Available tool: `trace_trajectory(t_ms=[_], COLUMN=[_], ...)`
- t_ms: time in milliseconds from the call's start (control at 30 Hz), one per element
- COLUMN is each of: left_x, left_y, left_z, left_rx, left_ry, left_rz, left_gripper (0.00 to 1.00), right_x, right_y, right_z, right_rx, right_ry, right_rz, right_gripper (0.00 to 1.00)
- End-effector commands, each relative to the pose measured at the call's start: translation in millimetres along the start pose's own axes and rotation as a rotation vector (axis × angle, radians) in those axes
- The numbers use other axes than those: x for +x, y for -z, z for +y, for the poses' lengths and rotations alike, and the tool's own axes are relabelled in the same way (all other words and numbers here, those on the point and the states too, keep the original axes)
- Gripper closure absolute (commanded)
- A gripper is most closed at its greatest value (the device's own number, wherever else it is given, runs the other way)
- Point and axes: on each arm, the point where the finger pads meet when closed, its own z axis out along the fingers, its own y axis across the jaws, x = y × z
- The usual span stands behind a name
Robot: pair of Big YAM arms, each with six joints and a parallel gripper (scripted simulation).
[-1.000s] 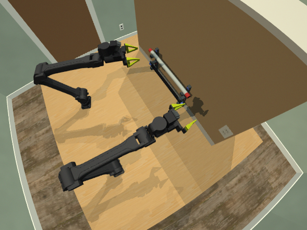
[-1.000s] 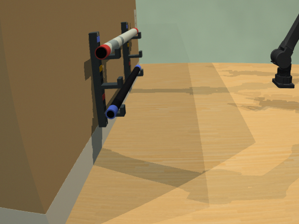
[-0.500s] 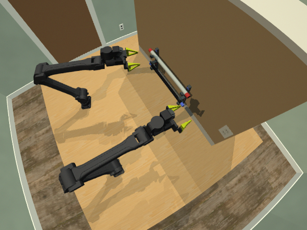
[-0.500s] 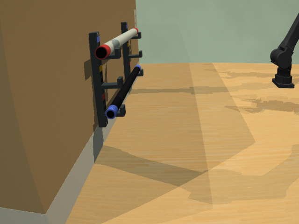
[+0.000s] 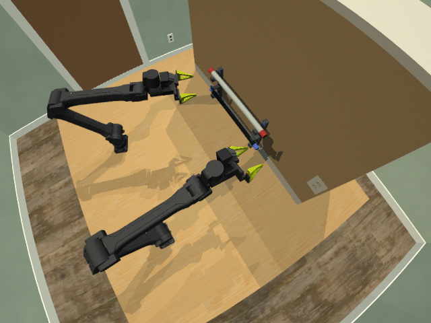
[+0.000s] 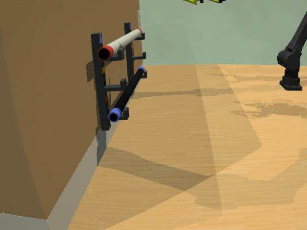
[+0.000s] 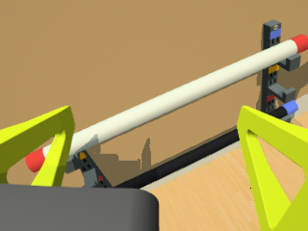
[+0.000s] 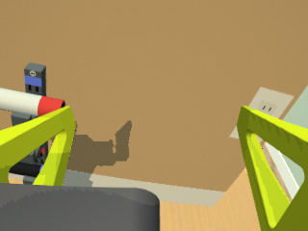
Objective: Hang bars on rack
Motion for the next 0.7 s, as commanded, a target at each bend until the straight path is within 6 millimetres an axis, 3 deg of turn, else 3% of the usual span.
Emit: trace_trajectory(t_ms=[0, 667], left_x=[-8, 34], left_y=[-2, -6], left_z=[12, 13], left_rx=[-0.034, -0.088], left_ry=[-0.074, -0.310], left_rz=[-0.036, 0.011], left_gripper=[0.00, 0.00], right_x=[-12, 18], right_y=[-3, -2], right_z=[9, 55], right_rx=[0.000, 0.002], right_ry=[0.071, 0.312], right_rz=[-0.042, -0.046], right_gripper=[0.00, 0.00])
